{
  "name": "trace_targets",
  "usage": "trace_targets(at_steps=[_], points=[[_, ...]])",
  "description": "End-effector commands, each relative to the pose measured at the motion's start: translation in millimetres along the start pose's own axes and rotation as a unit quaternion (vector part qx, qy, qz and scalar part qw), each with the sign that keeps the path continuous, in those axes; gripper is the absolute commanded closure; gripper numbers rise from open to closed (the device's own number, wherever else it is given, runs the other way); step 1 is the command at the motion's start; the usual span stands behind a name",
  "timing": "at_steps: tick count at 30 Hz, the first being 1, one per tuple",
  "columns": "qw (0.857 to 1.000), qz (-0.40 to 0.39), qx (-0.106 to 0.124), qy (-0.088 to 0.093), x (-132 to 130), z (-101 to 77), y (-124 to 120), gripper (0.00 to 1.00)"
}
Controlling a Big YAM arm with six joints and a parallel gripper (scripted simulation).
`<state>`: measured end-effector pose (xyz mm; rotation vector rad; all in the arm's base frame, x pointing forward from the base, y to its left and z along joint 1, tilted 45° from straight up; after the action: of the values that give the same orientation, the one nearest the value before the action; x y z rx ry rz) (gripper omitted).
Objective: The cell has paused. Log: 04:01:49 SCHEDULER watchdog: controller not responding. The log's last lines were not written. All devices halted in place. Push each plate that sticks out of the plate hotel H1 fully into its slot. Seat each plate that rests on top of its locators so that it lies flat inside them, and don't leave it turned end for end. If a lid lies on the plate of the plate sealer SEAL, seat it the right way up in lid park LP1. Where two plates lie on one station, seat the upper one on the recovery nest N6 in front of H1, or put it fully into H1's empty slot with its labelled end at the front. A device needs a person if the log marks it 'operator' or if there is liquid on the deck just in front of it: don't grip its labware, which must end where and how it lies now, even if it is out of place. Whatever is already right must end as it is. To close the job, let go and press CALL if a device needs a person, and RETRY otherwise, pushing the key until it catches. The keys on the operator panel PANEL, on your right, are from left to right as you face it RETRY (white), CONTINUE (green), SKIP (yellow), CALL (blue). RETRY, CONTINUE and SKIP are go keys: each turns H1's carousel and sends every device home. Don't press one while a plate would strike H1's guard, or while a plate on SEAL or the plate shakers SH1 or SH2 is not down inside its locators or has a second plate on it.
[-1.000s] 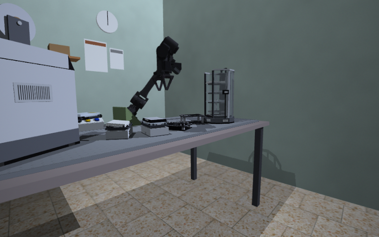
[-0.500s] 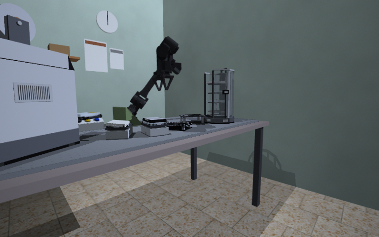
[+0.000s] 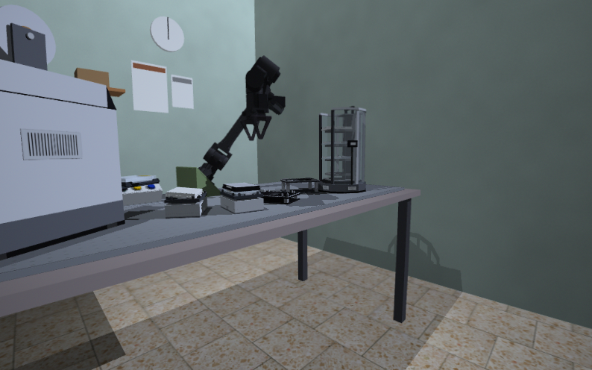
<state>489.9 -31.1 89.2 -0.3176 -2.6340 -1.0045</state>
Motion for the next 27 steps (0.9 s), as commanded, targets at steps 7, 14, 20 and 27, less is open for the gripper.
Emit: trace_targets(at_steps=[7, 14, 20, 27], points=[[0.992, 0.127, 0.006, -0.004, 17.2, 1.8, 37.3, 0.00], [0.970, 0.243, 0.006, -0.003, 30.6, 2.1, 57.1, 0.00], [0.941, 0.338, 0.006, -0.004, 40.5, 2.5, 73.9, 0.00], [0.909, 0.416, 0.005, -0.003, 50.1, 2.7, 88.1, 0.00]])
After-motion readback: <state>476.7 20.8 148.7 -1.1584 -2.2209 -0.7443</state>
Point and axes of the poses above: the point where the finger pads meet when closed, its own z axis out along the fingers, its own x axis across the jaws, y = z × x, the point moved 1 cm from there along -z, back along the fingers, and after that the axes turned 7 degrees about z, right-handed, at the moved point
